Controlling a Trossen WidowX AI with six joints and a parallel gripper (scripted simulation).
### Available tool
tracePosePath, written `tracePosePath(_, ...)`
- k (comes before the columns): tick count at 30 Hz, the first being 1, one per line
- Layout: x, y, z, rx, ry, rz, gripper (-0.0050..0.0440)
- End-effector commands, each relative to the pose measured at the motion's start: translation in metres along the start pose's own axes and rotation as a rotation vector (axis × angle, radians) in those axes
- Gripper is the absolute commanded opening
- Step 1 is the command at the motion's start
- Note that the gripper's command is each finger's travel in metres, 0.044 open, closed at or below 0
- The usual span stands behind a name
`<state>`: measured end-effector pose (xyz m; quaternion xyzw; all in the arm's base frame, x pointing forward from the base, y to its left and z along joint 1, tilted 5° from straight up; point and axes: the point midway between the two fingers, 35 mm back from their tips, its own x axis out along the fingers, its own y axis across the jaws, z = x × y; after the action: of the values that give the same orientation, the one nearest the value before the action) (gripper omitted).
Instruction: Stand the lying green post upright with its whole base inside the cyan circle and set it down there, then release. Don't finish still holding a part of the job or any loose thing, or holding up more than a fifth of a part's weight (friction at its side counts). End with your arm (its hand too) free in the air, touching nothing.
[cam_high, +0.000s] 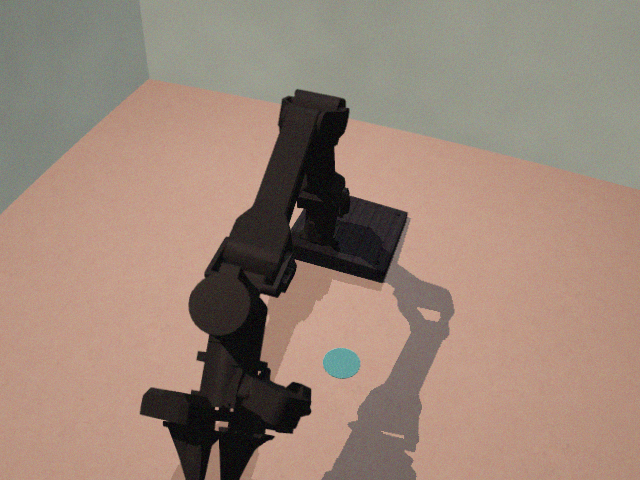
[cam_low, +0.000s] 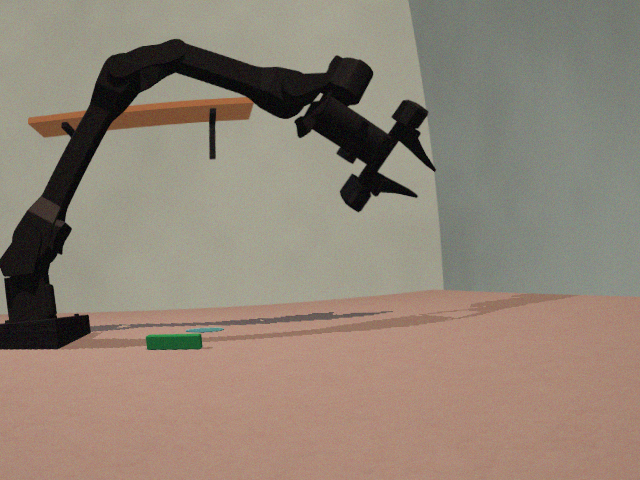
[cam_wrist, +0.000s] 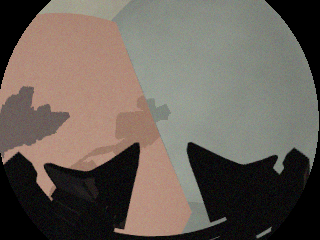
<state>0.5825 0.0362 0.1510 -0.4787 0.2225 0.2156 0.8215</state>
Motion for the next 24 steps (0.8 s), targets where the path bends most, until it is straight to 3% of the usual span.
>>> tracePosePath(1,-0.023,0.013,-0.038,0.149,0.104,0.067,0.0232)
tracePosePath(10,-0.077,0.060,-0.112,0.490,0.350,0.210,0.0232)
tracePosePath(12,-0.077,0.060,-0.112,0.490,0.350,0.210,0.0232)
tracePosePath(24,-0.169,0.138,-0.178,0.935,0.709,0.340,0.0232)
